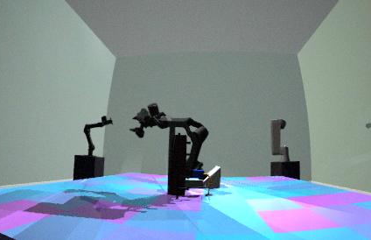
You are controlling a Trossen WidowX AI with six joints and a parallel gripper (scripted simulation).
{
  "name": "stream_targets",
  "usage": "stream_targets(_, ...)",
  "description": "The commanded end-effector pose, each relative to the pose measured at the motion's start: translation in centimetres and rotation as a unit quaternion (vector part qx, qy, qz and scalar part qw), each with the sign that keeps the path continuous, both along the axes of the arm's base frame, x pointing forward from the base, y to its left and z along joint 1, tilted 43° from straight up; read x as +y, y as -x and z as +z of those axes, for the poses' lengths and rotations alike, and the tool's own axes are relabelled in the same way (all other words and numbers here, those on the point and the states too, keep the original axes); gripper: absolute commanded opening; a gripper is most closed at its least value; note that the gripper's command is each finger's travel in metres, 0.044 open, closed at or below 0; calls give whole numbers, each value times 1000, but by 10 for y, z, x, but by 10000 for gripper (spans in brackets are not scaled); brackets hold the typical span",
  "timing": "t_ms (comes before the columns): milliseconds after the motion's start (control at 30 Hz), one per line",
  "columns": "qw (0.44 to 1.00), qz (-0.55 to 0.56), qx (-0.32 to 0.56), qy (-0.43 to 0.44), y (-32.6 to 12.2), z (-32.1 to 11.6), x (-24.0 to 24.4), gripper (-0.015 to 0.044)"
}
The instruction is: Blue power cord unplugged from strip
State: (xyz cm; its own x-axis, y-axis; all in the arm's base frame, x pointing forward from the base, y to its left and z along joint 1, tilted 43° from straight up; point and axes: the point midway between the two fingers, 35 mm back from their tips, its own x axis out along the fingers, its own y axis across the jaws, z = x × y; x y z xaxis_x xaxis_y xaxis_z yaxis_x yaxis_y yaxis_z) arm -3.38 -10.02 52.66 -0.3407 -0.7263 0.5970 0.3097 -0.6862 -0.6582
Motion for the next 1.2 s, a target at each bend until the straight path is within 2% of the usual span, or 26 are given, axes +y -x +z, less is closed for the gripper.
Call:
stream_targets(0, 1000, 1, -3, -2, 1, -1, -1, 374)
stream_targets(267, 995, 5, -95, -28, 49, -13, -25, 164)
stream_targets(733, 975, 147, -151, -71, 38, -23, -76, 160)
stream_targets(1167, 935, 270, -186, -133, -1, -38, -127, 160)
